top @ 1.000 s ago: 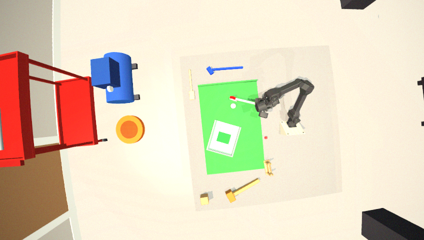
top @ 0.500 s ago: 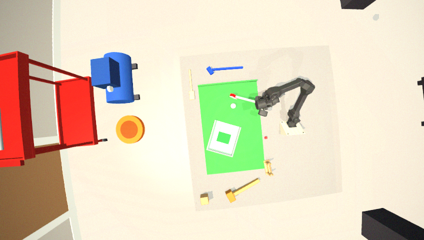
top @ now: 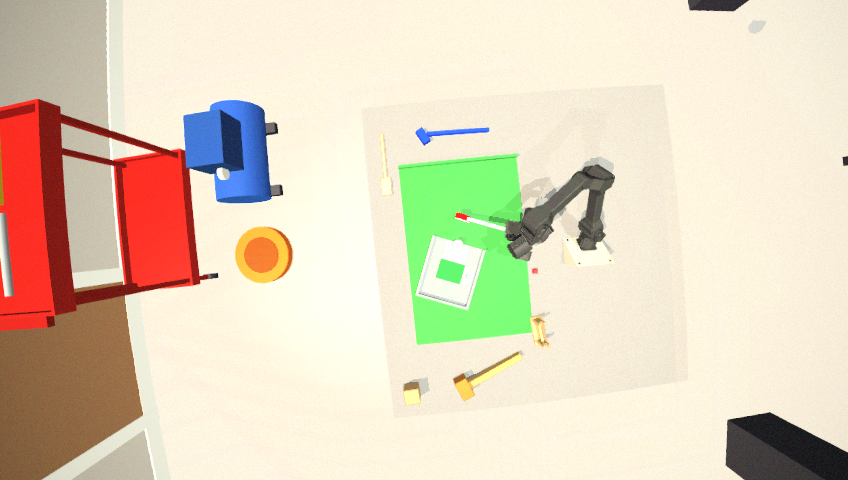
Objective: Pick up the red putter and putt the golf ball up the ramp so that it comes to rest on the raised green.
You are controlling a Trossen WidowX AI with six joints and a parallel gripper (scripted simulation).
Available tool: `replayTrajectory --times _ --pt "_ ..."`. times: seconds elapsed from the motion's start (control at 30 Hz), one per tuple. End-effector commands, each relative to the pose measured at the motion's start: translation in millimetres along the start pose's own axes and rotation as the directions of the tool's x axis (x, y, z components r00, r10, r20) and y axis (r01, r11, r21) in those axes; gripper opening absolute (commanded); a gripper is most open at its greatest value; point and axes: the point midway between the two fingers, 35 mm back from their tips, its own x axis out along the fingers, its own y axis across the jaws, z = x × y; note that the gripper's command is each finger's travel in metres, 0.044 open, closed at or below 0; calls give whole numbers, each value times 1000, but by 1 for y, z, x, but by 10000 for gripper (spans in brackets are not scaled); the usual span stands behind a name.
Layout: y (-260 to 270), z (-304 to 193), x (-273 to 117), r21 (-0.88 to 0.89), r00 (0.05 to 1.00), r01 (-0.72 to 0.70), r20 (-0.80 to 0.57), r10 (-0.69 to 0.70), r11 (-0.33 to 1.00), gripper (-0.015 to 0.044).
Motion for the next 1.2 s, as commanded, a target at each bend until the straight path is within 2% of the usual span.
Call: replayTrajectory --times 0.0,0.37,1.17 --pt "4 3 -11 3 1000 -8 12 8 1000 0" --pt "3 1 -59 -28 1000 -11 22 12 1000 0" --pt "2 1 -51 -26 1000 -9 16 9 1000 0"
